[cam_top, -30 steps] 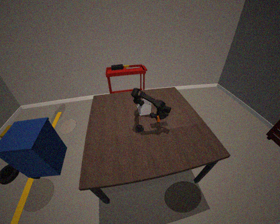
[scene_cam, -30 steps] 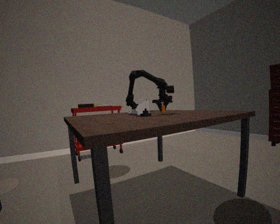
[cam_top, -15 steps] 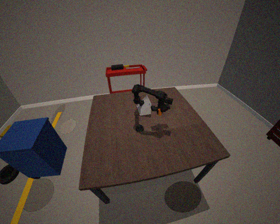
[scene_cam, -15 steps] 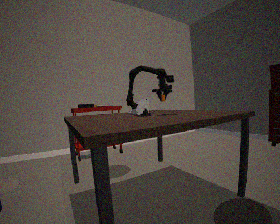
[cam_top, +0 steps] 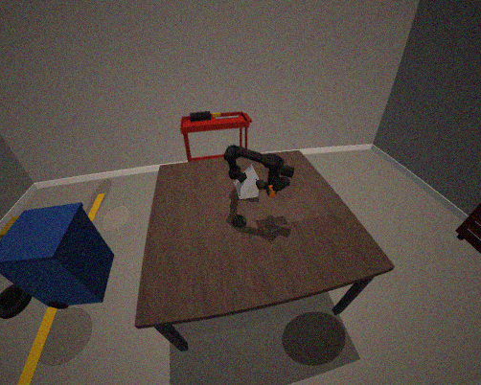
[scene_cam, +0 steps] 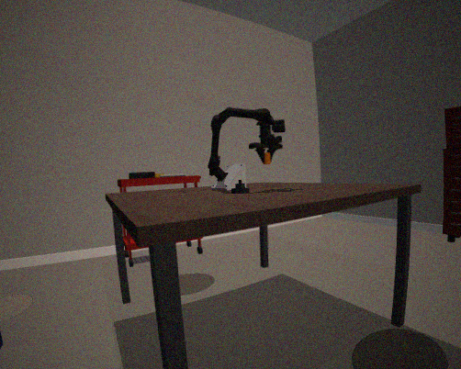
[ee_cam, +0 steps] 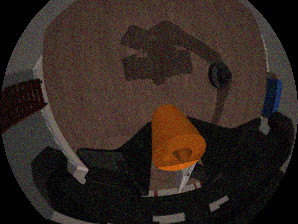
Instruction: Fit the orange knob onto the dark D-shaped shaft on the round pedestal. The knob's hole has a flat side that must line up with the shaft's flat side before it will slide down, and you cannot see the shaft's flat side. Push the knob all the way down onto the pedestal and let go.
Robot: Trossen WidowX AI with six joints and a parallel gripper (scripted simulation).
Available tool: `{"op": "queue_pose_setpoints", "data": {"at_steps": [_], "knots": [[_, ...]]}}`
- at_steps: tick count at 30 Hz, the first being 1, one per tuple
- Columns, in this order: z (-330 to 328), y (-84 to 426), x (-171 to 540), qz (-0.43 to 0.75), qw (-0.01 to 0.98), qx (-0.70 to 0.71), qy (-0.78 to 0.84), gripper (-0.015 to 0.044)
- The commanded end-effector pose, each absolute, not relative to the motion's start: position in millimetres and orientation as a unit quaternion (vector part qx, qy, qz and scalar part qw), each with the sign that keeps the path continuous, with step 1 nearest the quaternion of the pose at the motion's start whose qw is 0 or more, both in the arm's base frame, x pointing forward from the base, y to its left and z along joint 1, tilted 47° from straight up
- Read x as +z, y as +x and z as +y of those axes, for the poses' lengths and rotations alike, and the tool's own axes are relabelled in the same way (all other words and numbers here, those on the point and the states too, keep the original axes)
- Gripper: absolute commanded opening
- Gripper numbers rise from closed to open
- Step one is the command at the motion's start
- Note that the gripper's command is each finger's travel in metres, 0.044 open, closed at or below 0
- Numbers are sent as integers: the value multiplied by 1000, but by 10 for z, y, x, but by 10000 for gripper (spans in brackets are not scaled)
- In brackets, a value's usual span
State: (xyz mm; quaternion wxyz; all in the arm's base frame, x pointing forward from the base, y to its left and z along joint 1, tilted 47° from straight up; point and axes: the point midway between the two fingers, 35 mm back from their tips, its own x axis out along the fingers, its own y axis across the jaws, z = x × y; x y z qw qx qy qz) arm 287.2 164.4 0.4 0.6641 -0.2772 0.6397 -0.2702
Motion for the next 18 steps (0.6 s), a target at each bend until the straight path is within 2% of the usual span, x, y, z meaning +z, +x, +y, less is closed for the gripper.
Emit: {"op": "queue_pose_setpoints", "data": {"at_steps": [1, 18], "knots": [[1593, 2935, 98, 637, 670, -264, -275, 0], [1219, 3151, 352, 638, 676, -266, -256, 0]]}}
